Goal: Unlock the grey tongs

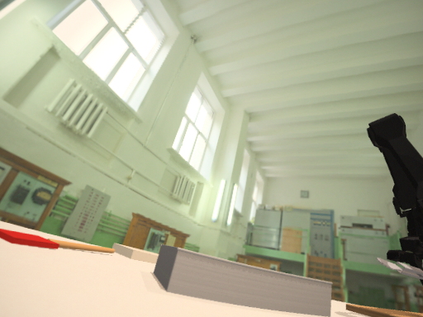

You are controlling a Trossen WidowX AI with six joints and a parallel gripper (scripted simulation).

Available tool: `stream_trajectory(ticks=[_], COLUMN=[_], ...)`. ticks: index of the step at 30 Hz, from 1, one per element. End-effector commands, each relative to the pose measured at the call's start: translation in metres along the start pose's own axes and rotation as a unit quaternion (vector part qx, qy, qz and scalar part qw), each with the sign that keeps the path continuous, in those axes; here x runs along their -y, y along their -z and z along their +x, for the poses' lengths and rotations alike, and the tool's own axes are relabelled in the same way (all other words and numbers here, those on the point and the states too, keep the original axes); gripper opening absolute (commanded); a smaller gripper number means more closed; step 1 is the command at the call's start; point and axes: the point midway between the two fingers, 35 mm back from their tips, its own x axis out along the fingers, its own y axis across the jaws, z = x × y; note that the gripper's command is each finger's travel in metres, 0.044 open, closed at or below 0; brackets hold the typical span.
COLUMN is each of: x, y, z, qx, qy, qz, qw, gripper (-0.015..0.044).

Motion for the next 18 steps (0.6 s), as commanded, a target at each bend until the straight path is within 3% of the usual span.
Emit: stream_trajectory(ticks=[1, 18], x=[0.001, 0.014], y=[-0.001, -0.009], z=[-0.001, -0.020], qx=[-0.011, -0.145], qy=[-0.004, -0.033], qz=[-0.012, -0.081], qw=[1.000, 0.986], gripper=[-0.0150, -0.0150])
